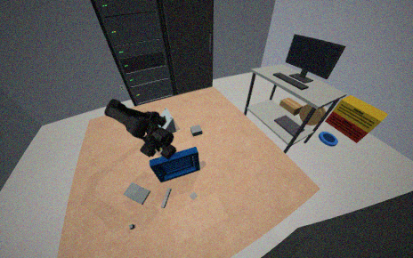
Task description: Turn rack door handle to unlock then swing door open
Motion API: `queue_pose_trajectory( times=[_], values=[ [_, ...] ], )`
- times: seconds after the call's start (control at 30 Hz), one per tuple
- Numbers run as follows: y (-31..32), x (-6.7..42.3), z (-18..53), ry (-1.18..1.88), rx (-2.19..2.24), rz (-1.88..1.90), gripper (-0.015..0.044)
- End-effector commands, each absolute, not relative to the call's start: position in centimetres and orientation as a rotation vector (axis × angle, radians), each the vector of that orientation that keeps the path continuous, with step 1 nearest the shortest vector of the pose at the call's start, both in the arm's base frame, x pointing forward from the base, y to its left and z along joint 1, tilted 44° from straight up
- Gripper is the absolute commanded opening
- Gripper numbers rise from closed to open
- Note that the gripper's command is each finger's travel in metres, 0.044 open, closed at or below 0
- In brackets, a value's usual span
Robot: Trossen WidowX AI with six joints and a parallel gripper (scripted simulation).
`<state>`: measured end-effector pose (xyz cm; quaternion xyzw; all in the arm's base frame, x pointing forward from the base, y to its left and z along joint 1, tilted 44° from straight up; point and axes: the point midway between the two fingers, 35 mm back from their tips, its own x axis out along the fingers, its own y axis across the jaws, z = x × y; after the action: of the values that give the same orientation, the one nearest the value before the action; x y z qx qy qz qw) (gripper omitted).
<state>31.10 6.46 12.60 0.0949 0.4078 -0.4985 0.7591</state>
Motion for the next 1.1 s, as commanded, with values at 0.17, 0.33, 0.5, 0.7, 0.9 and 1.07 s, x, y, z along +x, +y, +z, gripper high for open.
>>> queue_pose_trajectory(
  times=[0.17, 0.33, 0.5, 0.7, 0.9, 1.07],
  values=[
    [6.47, 31.08, 12.50, 1.120, -0.176, -0.851, 0.0291],
    [6.47, 31.08, 12.50, 1.224, -0.381, -0.710, 0.0291],
    [6.47, 31.08, 12.51, 1.316, -0.586, -0.559, 0.0291],
    [6.47, 31.08, 12.51, 1.410, -0.829, -0.365, 0.0291],
    [6.47, 31.08, 12.51, 1.484, -1.069, -0.156, 0.0291],
    [6.47, 31.08, 12.50, 1.531, -1.267, 0.030, 0.0291]
  ],
)
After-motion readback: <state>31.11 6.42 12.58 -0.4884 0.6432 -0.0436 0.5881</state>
